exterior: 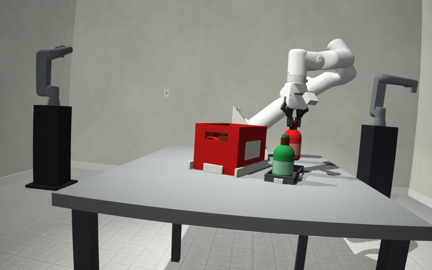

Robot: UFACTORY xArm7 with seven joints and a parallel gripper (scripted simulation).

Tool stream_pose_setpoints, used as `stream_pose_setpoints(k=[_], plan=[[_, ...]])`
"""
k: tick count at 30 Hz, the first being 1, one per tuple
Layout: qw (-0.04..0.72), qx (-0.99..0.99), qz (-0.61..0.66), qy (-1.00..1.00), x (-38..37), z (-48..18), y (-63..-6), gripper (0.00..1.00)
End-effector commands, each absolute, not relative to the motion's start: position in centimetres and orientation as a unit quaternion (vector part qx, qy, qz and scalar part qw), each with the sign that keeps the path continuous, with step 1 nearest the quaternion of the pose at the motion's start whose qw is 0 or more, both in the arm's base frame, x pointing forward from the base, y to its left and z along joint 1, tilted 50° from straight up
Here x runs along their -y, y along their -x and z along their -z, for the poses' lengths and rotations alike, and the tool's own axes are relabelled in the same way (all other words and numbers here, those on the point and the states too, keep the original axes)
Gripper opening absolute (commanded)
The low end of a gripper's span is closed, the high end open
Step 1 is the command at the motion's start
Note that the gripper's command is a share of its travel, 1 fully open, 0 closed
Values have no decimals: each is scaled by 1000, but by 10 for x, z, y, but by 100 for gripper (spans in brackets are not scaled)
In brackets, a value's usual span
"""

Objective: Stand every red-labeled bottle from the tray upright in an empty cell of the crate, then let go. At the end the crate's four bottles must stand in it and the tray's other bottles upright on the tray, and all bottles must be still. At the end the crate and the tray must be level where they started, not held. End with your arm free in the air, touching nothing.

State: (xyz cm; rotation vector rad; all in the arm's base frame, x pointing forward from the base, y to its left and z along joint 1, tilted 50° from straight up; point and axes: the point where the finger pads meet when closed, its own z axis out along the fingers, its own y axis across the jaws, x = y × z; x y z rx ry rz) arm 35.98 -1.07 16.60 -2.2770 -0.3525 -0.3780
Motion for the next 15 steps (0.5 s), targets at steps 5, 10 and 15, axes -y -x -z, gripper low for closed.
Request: stream_pose_setpoints(k=[5,10,15], plan=[[392,138,150,897,20,-173,-359,0],[392,138,150,897,25,-177,-358,0],[392,138,150,897,27,-179,-357,0]])
